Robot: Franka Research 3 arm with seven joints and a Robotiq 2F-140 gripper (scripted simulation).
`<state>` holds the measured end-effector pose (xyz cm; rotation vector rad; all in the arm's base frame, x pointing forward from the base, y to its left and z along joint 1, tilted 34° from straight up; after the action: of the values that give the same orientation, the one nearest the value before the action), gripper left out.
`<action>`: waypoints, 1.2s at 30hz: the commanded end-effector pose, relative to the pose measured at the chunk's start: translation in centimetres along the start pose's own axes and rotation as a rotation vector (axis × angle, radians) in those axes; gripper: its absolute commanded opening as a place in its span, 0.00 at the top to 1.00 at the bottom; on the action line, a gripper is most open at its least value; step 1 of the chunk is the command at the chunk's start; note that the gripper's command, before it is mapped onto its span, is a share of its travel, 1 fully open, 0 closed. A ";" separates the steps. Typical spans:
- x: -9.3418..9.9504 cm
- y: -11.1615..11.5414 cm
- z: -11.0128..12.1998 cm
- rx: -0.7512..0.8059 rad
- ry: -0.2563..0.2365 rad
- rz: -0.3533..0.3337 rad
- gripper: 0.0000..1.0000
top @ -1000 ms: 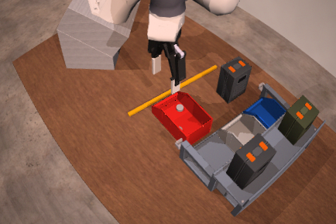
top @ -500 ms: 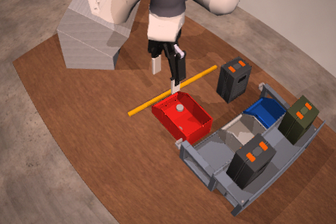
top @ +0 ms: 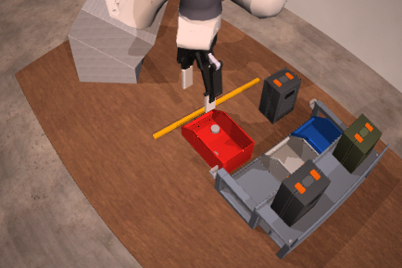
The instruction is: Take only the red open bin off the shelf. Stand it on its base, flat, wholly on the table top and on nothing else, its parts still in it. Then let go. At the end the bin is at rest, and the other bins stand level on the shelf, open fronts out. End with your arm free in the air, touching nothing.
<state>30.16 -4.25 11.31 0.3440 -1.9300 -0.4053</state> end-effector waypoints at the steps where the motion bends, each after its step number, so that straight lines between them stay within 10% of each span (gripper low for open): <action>1: 0.0 0.1 0.4 0.002 -0.021 0.017 0.43; 36: 0.0 0.2 0.4 0.002 -0.021 0.017 0.43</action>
<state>30.16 -4.25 11.31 0.3440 -1.9300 -0.4052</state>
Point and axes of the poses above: the point where the finger pads meet when closed, its own x axis back along the fingers, its own z axis across the jaws, y = z × x, the point moved 6 cm from there along x, back along the fingers, and after that the axes turned 1 degree about x, right-handed, at the moved point
